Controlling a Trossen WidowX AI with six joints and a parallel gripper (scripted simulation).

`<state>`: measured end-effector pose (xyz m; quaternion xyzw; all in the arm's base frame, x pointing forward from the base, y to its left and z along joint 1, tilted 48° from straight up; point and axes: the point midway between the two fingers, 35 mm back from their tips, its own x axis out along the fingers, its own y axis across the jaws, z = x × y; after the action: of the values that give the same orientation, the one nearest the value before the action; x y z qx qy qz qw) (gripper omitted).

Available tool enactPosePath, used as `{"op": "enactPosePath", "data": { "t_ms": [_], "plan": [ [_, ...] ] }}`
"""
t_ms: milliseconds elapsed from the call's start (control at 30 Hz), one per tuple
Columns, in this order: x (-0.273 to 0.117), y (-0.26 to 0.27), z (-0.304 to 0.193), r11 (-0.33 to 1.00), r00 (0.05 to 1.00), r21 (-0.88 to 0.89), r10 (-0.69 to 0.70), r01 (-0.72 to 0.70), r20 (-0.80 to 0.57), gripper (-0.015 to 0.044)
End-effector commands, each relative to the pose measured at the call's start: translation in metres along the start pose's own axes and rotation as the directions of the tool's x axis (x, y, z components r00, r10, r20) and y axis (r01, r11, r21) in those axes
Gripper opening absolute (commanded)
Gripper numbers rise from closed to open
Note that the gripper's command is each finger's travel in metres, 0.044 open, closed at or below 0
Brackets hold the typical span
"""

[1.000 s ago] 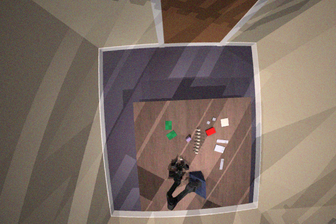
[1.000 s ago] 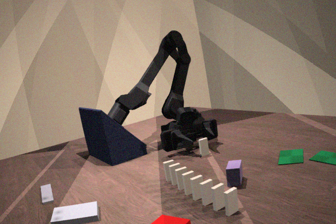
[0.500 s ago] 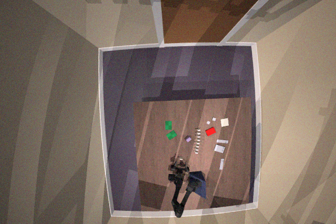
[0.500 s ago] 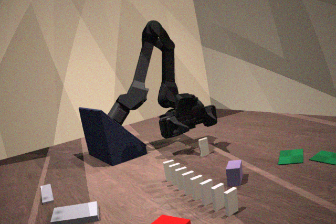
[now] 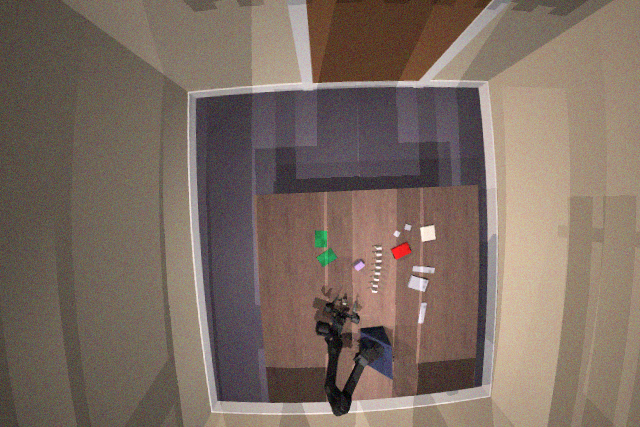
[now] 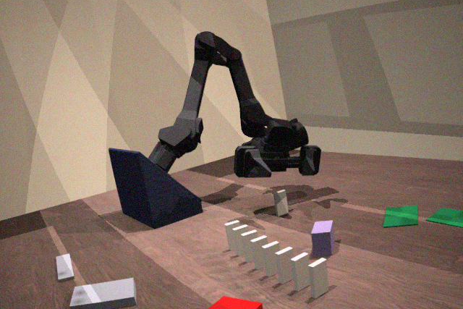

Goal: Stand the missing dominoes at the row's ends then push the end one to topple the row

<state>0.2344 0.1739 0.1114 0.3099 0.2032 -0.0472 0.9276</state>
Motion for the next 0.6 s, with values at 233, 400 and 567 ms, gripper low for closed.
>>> {"op": "enactPosePath", "data": {
  "t_ms": [233, 400, 567],
  "plan": [
    [0.033, -0.020, -0.005, 0.961, 0.917, -0.261, -0.184, 0.091, -0.354, 0.0440],
    [0.028, -0.042, -0.010, 0.941, 0.675, -0.338, -0.251, 0.001, -0.694, 0.0440],
    [0.001, -0.044, 0.000, 0.979, 0.380, -0.165, -0.108, -0.121, -0.919, 0.0440]
  ]
}}
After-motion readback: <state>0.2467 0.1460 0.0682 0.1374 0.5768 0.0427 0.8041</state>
